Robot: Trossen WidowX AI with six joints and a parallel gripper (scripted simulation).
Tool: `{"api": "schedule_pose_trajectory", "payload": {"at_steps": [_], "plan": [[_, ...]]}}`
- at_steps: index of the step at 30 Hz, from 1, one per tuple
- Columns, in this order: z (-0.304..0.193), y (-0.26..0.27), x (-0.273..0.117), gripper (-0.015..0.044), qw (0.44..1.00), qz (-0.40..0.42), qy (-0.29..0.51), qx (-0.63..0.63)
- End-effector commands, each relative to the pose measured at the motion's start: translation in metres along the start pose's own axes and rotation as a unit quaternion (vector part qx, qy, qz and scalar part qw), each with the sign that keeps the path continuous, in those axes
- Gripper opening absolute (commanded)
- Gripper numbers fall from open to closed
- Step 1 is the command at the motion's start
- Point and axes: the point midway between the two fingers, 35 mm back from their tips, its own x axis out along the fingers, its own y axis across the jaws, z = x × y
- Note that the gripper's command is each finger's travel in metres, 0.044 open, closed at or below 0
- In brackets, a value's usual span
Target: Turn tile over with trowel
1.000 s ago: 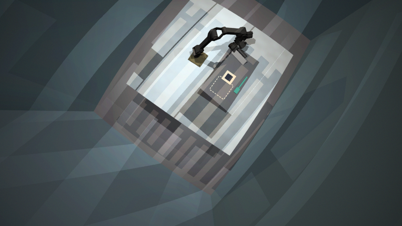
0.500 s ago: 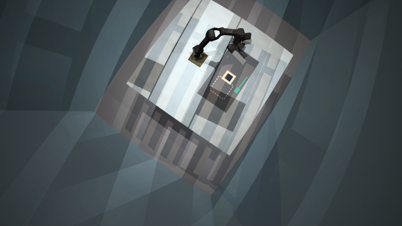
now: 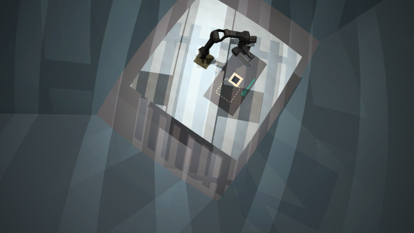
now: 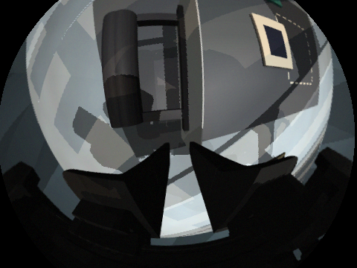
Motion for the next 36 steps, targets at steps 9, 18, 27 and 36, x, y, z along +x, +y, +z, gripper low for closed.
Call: {"api": "schedule_pose_trajectory", "payload": {"at_steps": [9,18,27,36], "plan": [[0.000,-0.024,0.001,0.0100,1.000,-0.005,0.000,-0.002],[0.000,-0.043,0.001,0.0100,1.000,-0.005,0.000,-0.002],[0.000,-0.042,0.002,0.0000,1.000,-0.005,0.003,0.001],[0.000,-0.042,0.002,0.0000,1.000,-0.005,0.003,0.001]]}}
